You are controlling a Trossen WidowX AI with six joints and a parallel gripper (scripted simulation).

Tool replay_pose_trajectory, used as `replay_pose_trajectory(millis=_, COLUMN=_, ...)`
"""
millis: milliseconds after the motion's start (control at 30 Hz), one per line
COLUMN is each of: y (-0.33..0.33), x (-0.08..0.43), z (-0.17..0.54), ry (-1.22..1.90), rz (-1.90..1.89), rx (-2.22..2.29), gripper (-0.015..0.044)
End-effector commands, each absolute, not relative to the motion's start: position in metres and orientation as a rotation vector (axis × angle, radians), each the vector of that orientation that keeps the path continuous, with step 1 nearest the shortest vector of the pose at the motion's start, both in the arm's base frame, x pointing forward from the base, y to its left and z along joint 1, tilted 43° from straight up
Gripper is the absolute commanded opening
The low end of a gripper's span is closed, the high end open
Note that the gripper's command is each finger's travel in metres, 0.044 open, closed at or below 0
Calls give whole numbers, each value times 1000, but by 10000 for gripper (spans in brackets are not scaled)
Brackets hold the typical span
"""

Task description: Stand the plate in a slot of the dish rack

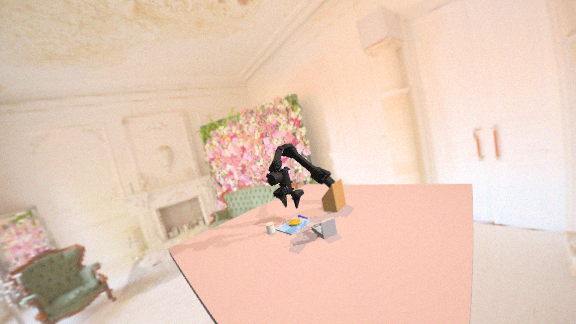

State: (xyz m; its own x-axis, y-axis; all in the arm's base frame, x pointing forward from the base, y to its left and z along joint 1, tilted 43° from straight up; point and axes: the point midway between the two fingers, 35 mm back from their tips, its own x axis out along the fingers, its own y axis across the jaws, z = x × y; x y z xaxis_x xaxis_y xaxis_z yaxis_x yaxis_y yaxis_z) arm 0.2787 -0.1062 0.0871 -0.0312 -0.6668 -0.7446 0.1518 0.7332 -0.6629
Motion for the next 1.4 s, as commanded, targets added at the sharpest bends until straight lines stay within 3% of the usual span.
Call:
replay_pose_trajectory(millis=0, y=-136, x=265, z=59, ry=1474, rz=-705, rx=-458, gripper=400)
replay_pose_trajectory(millis=1367, y=-180, x=262, z=22, ry=1474, rz=-706, rx=-460, gripper=400)
